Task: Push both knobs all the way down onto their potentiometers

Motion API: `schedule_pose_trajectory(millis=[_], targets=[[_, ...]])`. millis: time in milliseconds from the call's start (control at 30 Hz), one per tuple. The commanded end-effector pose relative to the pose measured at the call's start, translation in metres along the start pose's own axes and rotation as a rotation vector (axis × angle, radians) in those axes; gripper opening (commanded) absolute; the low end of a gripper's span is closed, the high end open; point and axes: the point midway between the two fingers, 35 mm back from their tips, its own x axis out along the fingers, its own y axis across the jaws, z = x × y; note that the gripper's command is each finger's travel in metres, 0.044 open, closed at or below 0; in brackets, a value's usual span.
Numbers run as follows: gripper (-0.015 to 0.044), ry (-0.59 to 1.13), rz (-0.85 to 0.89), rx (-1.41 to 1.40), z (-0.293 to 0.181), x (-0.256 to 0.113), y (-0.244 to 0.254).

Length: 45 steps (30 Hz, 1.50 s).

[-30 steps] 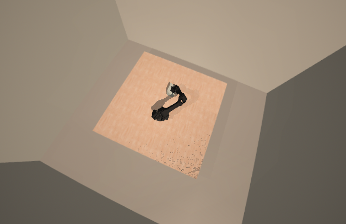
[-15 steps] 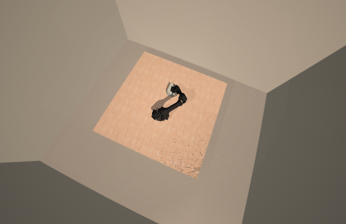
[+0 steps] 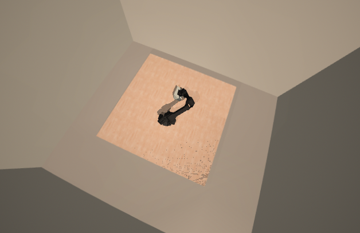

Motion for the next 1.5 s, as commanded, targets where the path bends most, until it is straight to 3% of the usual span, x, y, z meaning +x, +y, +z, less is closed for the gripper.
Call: schedule_pose_trajectory(millis=[0,1467], targets=[[0.0,0.036,0.015,-0.023,0.0011,0.0254,0.0037],[0.0,0.036,0.015,-0.023,0.0014,0.0238,0.0035]])
